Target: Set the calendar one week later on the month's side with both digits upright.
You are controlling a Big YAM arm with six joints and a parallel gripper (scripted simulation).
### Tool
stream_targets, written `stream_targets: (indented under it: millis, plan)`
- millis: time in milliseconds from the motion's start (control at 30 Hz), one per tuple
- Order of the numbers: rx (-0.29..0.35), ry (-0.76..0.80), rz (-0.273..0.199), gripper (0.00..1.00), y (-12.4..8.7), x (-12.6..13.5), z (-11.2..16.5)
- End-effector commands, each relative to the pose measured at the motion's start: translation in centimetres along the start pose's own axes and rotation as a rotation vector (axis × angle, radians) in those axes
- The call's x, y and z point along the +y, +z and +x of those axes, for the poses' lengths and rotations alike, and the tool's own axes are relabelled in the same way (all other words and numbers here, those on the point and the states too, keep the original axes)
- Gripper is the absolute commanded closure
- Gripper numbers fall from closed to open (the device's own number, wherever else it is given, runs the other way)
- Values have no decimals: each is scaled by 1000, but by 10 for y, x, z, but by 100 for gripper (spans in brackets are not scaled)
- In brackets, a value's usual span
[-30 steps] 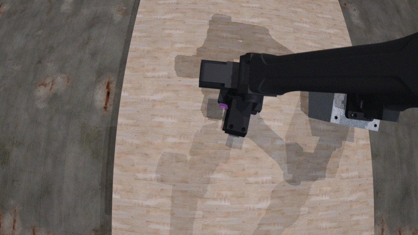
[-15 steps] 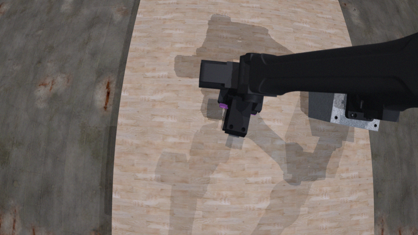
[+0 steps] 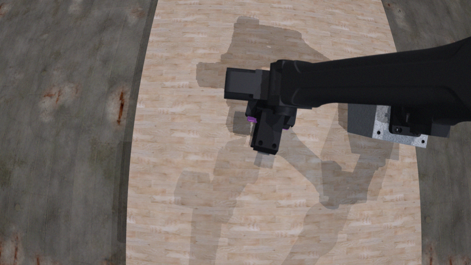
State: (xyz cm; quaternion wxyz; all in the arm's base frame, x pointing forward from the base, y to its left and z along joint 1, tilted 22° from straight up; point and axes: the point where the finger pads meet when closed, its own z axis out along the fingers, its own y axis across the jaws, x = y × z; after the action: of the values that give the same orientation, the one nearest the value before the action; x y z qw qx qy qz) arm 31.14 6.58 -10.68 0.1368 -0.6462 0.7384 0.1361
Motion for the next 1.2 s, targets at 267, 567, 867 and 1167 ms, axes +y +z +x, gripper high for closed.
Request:
stream_targets:
  millis: [267, 567, 867, 1167]
  plan:
    - [-4, 4, 7, 55, -2, -2, -4]
    - [-4, 4, 7, 55, -2, -2, -4]
    - [-4, 4, 7, 55, -2, -2, -4]
    - [-5, 2, 8, 55, -2, -6, -5]
